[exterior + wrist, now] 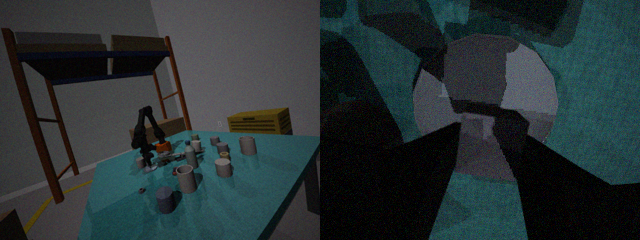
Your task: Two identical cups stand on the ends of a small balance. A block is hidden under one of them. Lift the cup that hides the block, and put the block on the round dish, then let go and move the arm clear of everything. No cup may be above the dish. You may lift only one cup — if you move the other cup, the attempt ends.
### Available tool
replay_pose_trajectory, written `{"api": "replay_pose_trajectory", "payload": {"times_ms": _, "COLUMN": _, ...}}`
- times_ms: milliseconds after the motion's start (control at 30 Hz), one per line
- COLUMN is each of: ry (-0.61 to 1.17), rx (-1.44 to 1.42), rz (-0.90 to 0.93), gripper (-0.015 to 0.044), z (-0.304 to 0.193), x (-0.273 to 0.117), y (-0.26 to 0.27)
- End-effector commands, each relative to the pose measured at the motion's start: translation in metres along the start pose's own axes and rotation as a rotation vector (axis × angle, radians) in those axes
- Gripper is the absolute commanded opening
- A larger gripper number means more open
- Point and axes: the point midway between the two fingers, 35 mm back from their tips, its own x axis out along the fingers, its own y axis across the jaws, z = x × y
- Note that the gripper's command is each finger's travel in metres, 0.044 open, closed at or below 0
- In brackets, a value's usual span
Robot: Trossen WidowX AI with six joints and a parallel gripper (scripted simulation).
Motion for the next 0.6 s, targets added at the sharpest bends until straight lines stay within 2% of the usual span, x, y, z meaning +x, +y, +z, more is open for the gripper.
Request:
{"api": "replay_pose_trajectory", "payload": {"times_ms": 0, "ry": -0.009, "rx": -0.004, "rz": 0.009, "gripper": 0.0, "z": 0.002, "x": 0.008, "y": 0.002}}
{"api": "replay_pose_trajectory", "payload": {"times_ms": 333, "ry": -0.009, "rx": -0.004, "rz": 0.009, "gripper": 0.0, "z": 0.003, "x": 0.022, "y": 0.003}}
{"api": "replay_pose_trajectory", "payload": {"times_ms": 567, "ry": 0.002, "rx": 0.0, "rz": -0.002, "gripper": 0.0184, "z": -0.001, "x": 0.015, "y": -0.001}}
